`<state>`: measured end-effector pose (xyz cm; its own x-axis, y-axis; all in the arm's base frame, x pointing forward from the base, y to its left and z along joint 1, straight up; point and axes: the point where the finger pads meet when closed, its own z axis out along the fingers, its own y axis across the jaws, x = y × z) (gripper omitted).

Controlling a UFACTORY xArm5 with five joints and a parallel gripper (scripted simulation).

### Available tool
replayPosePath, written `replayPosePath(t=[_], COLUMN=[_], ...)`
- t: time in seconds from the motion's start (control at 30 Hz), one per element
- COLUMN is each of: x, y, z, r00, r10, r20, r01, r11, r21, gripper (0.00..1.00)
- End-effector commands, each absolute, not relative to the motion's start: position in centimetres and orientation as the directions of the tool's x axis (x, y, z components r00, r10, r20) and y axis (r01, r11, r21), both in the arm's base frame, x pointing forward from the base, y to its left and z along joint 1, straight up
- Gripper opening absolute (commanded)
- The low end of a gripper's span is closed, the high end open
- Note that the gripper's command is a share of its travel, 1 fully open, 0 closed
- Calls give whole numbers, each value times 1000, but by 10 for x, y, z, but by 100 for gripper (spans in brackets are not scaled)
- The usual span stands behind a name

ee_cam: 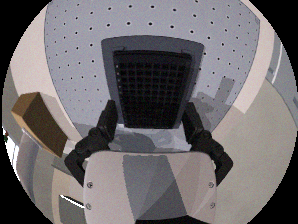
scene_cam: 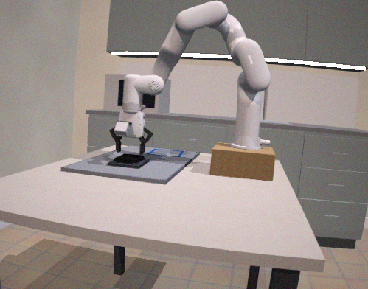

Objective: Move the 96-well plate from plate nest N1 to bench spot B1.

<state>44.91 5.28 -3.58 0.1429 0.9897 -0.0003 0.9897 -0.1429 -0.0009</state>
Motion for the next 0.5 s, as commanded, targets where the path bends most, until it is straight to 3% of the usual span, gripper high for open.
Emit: replayPosePath(t=[0.0,0.47], x=[450,450], y=[53,53], z=[-36,-44], r00=[143,143], r10=[990,990], r20=[1,1], r01=[990,990], r11=[-143,-143], r21=[2,2], gripper=[100,100])
